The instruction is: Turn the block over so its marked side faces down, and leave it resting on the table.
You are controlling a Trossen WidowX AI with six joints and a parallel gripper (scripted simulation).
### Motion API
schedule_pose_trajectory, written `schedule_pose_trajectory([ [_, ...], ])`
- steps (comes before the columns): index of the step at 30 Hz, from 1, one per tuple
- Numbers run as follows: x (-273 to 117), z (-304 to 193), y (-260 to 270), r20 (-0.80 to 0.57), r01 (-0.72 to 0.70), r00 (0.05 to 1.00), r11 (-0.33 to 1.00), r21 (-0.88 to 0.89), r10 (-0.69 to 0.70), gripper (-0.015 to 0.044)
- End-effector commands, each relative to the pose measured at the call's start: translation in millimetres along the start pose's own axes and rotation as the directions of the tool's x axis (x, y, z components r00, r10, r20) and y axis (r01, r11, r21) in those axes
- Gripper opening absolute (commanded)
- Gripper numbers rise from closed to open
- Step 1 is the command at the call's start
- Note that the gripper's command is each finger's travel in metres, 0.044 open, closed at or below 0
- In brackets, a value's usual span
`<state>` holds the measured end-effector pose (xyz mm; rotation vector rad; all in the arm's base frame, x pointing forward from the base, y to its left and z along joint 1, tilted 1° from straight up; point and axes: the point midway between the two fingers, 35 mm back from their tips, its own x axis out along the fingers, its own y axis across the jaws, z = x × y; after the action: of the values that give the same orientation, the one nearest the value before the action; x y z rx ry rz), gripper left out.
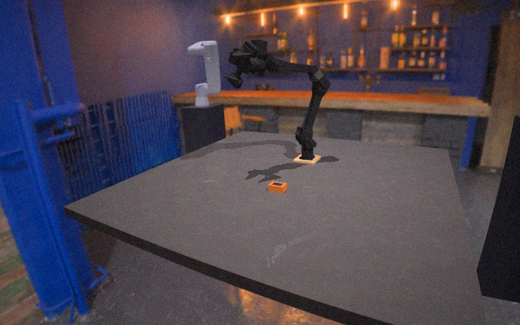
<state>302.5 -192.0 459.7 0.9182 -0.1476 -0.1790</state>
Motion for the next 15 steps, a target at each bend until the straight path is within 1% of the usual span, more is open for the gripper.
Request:
schedule_pose_trajectory([
  [1,33.3,-39.0,-27.4,-0.132,0.113,0.984,0.993,-0.028,-0.116,0.044],
  [5,61.7,-96.5,-59.7,-0.306,0.234,0.916,0.965,-0.117,-0.26,0.044],
  [8,73.3,-144.8,-80.7,-0.433,0.292,0.825,0.93,-0.224,-0.363,0.044],
  [12,74.9,-211.0,-104.2,-0.575,0.301,0.652,0.865,-0.402,-0.494,0.044],
  [15,66.2,-258.6,-118.5,-0.645,0.247,0.492,0.804,-0.541,-0.585,0.044],
])
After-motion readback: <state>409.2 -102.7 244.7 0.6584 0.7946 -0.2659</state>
